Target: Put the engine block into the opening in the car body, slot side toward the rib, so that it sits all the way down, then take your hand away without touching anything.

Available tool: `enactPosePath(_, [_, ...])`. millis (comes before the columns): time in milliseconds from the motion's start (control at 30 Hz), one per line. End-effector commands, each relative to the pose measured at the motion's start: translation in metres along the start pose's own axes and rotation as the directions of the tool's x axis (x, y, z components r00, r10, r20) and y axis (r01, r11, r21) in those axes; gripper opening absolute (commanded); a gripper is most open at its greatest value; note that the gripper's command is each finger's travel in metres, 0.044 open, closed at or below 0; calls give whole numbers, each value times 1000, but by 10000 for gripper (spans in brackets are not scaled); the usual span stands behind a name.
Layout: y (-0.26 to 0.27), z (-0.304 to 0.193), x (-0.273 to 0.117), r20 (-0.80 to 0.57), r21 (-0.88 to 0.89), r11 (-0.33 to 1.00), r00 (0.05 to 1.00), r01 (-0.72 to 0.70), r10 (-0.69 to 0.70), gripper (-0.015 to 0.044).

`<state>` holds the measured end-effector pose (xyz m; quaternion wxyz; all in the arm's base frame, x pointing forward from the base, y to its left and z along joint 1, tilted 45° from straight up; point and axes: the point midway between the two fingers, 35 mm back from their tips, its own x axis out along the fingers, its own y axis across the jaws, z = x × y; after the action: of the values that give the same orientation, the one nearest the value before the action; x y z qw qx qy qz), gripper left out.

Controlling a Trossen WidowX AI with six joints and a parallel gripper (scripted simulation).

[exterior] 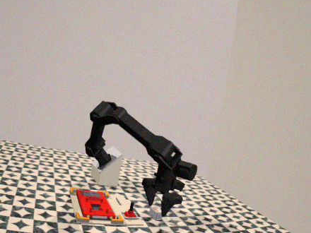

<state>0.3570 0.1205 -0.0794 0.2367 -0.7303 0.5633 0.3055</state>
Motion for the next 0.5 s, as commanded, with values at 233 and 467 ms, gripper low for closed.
enactPosePath(233, [1, 0, 17, -7, -8, 1000, 1000, 2, -2, 440])
enactPosePath(467, [1, 0, 17, -7, -8, 1000, 1000, 2, -2, 282])
